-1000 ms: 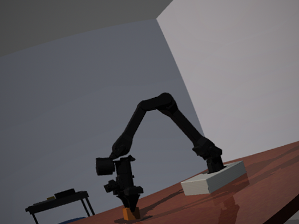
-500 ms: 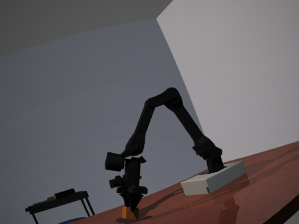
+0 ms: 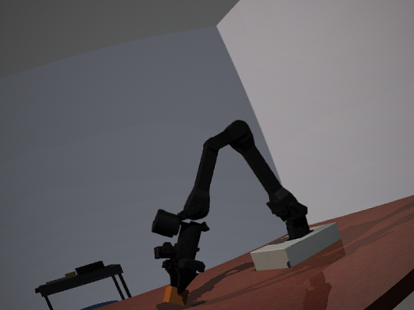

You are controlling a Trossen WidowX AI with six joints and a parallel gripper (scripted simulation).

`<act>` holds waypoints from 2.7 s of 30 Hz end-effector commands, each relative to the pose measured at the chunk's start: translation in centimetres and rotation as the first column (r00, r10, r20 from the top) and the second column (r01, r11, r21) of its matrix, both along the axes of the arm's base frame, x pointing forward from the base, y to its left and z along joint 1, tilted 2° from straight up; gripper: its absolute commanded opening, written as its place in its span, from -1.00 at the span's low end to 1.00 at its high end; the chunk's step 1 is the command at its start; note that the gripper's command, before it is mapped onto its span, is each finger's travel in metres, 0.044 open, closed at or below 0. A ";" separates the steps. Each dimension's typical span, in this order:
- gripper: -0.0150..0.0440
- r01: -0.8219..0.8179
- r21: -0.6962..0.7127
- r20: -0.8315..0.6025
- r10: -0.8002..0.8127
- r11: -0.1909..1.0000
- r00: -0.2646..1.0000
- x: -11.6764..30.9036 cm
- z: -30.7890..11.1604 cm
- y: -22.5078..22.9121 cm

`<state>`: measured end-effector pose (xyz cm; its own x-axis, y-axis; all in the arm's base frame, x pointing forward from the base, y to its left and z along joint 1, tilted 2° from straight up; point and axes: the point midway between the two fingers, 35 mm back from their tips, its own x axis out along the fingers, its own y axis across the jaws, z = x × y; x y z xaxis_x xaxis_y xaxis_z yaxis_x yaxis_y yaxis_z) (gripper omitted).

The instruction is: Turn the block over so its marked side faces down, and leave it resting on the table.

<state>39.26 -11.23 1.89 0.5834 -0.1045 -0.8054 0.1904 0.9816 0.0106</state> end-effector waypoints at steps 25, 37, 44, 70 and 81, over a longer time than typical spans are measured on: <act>-0.49 0.019 -0.071 0.388 0.010 0.997 0.922 -1.1 -2.6 0.4; -0.49 0.023 -0.080 0.429 0.014 0.997 0.903 -1.3 -2.2 0.4; -0.49 0.023 -0.080 0.429 0.014 0.997 0.903 -1.3 -2.2 0.4; 1.00 0.023 -0.080 0.429 0.014 0.997 0.903 -1.3 -2.2 0.4; 1.00 0.023 -0.080 0.429 0.014 0.997 0.903 -1.3 -2.2 0.4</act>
<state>38.03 -10.90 -0.25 0.8702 -0.1660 -0.4639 0.1911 0.9815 0.0072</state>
